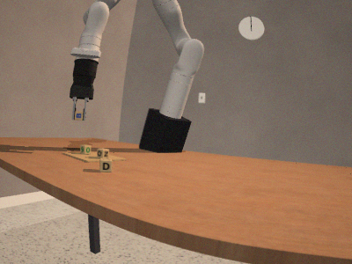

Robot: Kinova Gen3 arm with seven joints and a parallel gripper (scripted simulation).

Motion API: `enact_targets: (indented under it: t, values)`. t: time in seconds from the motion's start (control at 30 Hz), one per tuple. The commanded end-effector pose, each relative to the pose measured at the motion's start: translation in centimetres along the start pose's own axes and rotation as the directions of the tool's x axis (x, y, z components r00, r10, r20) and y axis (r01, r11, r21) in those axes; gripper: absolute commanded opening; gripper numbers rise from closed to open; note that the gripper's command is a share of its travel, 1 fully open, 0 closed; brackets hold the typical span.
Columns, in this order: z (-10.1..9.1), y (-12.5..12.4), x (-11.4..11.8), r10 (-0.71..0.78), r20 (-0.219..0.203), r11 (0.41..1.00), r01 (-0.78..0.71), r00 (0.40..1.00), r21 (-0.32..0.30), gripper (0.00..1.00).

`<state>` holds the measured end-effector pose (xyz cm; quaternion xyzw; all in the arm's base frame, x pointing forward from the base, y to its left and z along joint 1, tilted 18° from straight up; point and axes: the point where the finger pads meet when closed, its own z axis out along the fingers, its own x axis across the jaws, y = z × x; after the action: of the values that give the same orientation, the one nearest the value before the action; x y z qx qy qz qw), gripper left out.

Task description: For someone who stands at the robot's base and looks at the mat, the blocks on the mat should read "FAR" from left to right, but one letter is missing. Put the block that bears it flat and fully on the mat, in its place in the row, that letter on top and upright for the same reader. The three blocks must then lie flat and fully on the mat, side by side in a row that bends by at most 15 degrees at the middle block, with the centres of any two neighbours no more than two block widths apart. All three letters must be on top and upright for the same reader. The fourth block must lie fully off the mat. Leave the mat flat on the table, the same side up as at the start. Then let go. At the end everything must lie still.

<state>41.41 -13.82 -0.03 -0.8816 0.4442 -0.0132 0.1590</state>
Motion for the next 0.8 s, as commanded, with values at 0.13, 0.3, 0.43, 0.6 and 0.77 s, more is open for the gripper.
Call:
enact_targets:
  t: [0.13, 0.3, 0.43, 0.6, 0.77]
  values:
    - [-0.3, -0.4, -1.9, -0.243, -0.002, 0.97, 0.243, 0.97, 0.002, 0.49]
    - [-0.3, -0.7, -2.7, -0.347, -0.002, 0.938, 0.347, 0.938, 0.002, 0.49]
    - [-0.3, -1.0, -3.6, -0.458, -0.002, 0.889, 0.458, 0.889, 0.001, 0.49]
    - [-0.3, -1.2, -4.5, -0.556, -0.003, 0.831, 0.556, 0.831, 0.001, 0.49]
    - [-0.3, -1.4, -5.0, -0.614, -0.003, 0.789, 0.614, 0.789, 0.001, 0.49]
